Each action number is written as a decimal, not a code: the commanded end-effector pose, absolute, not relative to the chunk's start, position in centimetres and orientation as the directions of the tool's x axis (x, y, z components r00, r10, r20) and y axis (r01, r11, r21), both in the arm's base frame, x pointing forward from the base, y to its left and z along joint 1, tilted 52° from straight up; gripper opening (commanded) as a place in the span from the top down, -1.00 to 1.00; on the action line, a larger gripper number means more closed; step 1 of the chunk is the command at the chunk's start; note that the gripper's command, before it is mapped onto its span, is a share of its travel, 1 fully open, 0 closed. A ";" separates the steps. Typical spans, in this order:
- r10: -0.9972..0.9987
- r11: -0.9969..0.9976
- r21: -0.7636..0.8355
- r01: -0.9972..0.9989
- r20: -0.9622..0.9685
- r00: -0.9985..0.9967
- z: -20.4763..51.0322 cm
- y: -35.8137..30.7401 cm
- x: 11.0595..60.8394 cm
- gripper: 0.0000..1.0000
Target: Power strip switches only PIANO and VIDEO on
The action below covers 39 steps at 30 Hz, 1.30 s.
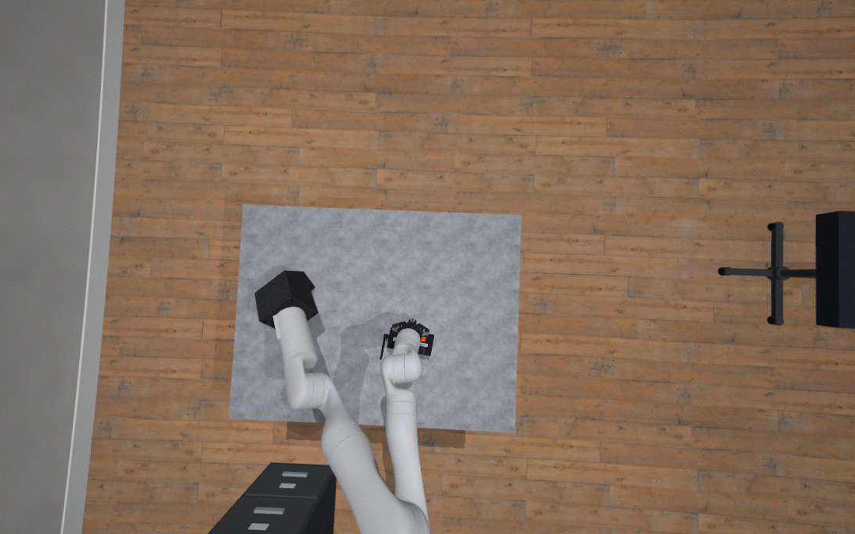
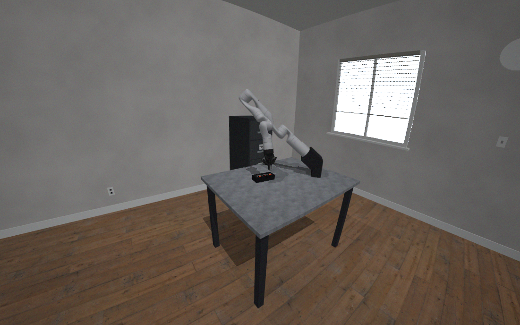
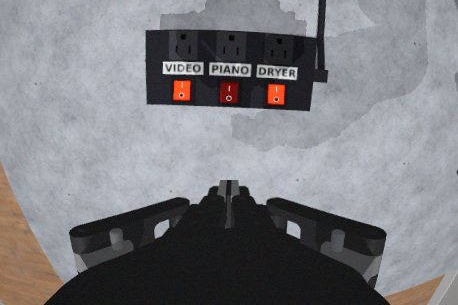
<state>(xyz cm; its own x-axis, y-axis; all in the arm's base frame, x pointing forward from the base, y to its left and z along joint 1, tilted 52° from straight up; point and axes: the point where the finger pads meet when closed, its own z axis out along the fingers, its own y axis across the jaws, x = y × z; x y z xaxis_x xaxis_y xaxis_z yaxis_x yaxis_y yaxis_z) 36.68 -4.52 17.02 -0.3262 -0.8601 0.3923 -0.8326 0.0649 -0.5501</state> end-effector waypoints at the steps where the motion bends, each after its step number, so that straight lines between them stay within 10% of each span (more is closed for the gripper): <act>1: -0.861 0.064 -0.550 -0.832 0.392 -0.325 17.0 -4.5 36.7 1.00; 39: -0.860 0.063 -0.555 -0.830 0.392 -0.327 16.6 -5.0 37.2 1.00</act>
<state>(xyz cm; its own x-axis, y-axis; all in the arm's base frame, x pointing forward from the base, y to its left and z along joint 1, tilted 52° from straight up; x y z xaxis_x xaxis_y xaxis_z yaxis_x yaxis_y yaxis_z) 37.23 -5.00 16.63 -0.3275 -0.8602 0.3908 -0.8293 0.0635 -0.5552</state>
